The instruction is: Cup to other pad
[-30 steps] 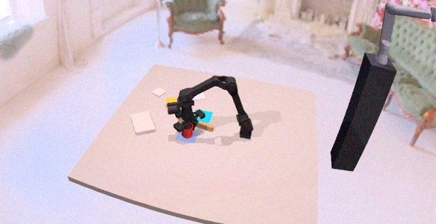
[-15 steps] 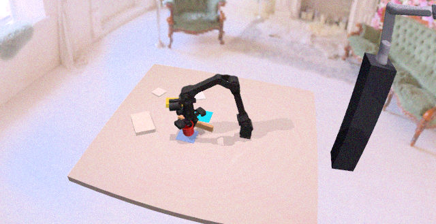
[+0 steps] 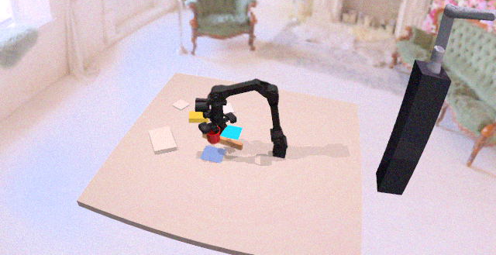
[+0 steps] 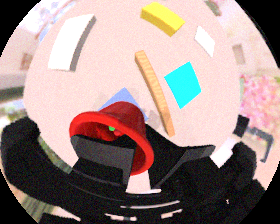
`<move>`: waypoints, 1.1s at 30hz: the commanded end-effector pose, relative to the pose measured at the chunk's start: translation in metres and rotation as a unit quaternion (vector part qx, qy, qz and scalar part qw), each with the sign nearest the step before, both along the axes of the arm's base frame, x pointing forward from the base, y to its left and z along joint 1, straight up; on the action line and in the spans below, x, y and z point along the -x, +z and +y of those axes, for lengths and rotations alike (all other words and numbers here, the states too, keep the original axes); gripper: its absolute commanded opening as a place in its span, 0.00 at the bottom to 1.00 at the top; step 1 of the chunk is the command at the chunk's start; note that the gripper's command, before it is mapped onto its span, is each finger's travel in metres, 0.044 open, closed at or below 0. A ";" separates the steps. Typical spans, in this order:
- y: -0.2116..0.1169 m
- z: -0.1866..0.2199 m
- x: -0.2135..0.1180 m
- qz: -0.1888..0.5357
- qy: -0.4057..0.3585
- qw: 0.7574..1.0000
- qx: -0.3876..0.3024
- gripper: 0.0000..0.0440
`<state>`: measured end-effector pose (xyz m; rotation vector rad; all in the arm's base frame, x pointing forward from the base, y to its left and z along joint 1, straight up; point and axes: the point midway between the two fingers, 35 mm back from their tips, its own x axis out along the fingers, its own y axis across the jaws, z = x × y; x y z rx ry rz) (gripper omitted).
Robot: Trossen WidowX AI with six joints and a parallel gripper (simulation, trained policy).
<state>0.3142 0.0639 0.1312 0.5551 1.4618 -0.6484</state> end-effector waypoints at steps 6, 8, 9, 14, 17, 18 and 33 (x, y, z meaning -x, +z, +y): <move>0.023 -0.018 -0.008 -0.030 -0.039 0.999 -0.007 0.00; 0.027 -0.023 -0.010 -0.037 -0.047 0.998 -0.007 0.00; 0.028 -0.027 -0.011 -0.041 -0.051 0.998 -0.007 0.00; 0.034 -0.043 -0.016 -0.059 -0.070 0.996 -0.005 0.00; 0.036 -0.054 -0.018 -0.068 -0.081 0.994 -0.004 0.00; 0.037 -0.058 -0.019 -0.071 -0.084 0.994 -0.004 0.00; 0.035 -0.110 -0.020 -0.098 -0.135 0.986 0.005 0.00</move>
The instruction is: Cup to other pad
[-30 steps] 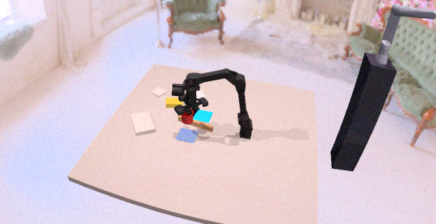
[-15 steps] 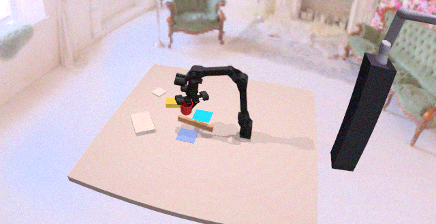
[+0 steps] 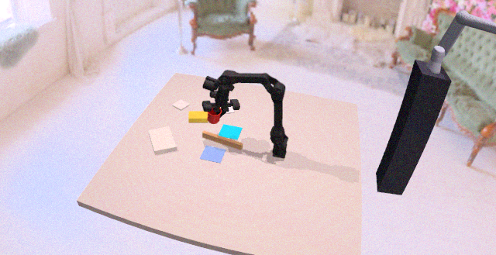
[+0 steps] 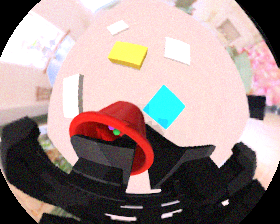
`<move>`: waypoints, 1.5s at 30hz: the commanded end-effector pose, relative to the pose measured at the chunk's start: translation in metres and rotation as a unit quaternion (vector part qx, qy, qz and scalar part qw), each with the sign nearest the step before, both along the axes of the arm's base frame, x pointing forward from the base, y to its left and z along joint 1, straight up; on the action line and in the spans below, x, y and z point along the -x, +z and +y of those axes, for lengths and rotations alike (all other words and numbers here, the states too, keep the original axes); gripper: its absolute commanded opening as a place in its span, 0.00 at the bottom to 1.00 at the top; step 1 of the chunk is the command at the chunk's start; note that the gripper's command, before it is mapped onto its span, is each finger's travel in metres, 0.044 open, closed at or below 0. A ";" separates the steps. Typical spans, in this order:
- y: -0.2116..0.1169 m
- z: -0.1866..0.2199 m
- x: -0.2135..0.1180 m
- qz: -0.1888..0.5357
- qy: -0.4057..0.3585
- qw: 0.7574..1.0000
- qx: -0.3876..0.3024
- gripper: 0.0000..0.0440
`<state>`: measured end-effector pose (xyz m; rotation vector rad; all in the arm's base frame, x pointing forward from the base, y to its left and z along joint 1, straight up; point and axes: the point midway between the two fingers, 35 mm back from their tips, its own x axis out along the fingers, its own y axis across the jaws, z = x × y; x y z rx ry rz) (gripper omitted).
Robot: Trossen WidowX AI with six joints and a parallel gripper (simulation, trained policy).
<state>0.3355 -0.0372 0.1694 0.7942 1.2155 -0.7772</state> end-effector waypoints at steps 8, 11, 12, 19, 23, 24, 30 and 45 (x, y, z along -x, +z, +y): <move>-0.012 -0.031 0.006 -0.006 -0.030 1.000 0.007 0.00; -0.016 -0.038 0.008 -0.007 -0.038 0.999 0.008 0.00; -0.018 -0.041 0.009 -0.007 -0.040 0.999 0.009 0.00; -0.031 -0.054 0.015 -0.008 -0.057 0.998 0.011 0.00; -0.041 -0.059 0.020 -0.007 -0.065 0.998 0.011 0.00; -0.043 -0.060 0.021 -0.007 -0.067 0.998 0.011 0.00; -0.059 -0.065 0.028 -0.004 -0.075 0.997 0.011 0.00; -0.098 -0.065 0.055 0.016 -0.094 0.995 0.008 0.03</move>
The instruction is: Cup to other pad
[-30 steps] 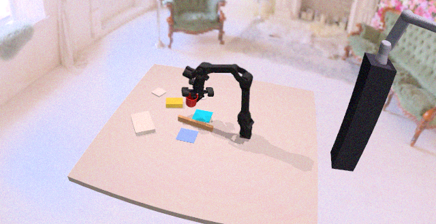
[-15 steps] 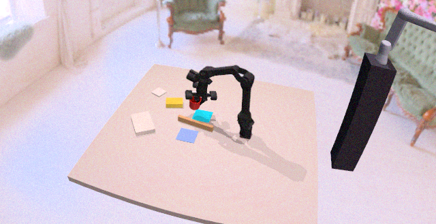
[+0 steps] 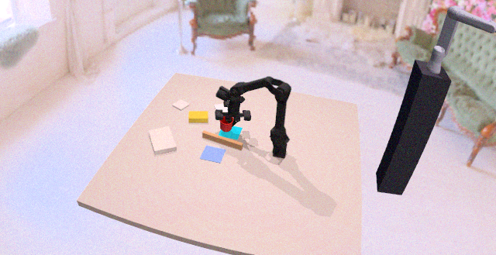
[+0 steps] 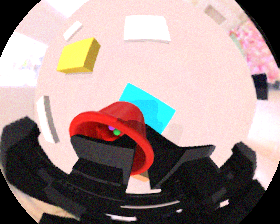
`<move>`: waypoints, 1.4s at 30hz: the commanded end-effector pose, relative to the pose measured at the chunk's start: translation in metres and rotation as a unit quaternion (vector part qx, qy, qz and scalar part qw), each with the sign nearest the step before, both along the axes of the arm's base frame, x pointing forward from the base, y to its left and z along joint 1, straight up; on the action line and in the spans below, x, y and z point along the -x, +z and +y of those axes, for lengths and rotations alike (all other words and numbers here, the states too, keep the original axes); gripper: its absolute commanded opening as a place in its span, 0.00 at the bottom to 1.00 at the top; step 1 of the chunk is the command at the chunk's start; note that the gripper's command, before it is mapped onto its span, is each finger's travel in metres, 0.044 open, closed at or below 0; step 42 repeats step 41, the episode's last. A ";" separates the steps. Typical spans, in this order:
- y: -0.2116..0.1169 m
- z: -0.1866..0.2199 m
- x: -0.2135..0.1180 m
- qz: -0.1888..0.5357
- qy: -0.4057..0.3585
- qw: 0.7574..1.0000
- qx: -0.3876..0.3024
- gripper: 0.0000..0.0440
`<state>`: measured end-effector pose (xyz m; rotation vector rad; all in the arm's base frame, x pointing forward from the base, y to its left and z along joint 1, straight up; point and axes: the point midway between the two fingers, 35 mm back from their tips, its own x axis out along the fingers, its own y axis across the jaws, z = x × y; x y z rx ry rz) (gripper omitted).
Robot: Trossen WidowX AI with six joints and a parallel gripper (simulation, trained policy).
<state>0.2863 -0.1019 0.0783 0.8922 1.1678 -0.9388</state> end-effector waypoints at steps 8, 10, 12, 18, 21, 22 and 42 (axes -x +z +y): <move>-0.012 -0.008 0.009 -0.012 -0.021 1.000 0.004 0.27; -0.008 -0.010 0.007 -0.025 -0.024 0.999 0.004 0.37; -0.004 -0.011 0.006 -0.036 -0.026 0.999 0.005 0.38; 0.004 -0.010 0.011 -0.053 -0.024 0.998 0.002 0.42; 0.009 -0.010 0.013 -0.061 -0.024 0.998 0.002 0.46; 0.010 -0.010 0.014 -0.064 -0.024 0.998 0.002 0.47; 0.064 -0.019 0.023 -0.130 -0.034 0.991 0.017 0.79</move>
